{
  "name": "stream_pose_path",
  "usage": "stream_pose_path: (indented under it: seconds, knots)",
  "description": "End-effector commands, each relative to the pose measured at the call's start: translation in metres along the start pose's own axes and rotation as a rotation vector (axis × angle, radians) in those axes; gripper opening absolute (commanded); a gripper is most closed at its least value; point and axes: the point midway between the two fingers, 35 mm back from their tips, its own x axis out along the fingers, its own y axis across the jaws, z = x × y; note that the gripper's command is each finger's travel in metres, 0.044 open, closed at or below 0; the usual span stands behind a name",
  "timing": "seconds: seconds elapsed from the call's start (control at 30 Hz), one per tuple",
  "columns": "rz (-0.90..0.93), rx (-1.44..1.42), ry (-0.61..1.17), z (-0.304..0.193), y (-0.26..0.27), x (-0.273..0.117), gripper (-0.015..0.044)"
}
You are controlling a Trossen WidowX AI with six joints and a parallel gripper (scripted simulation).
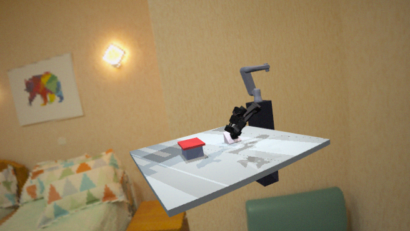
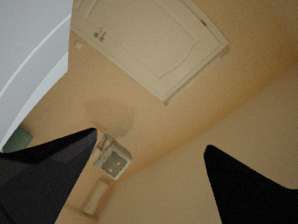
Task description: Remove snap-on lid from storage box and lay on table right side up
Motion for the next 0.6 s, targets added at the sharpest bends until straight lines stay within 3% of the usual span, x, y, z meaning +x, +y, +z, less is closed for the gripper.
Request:
stream_pose_path:
  seconds: [0.0,0.17,0.3,0.57]
  knots:
    - [0.010,0.015,0.003,-0.002,0.002,0.000,0.0374]
    - [0.244,0.430,0.158,-0.048,0.059,-0.003,0.0243]
    - [0.373,0.842,0.395,-0.092,0.103,-0.024,0.0235]
    - [0.387,1.347,0.746,-0.138,0.140,-0.064,0.0235]
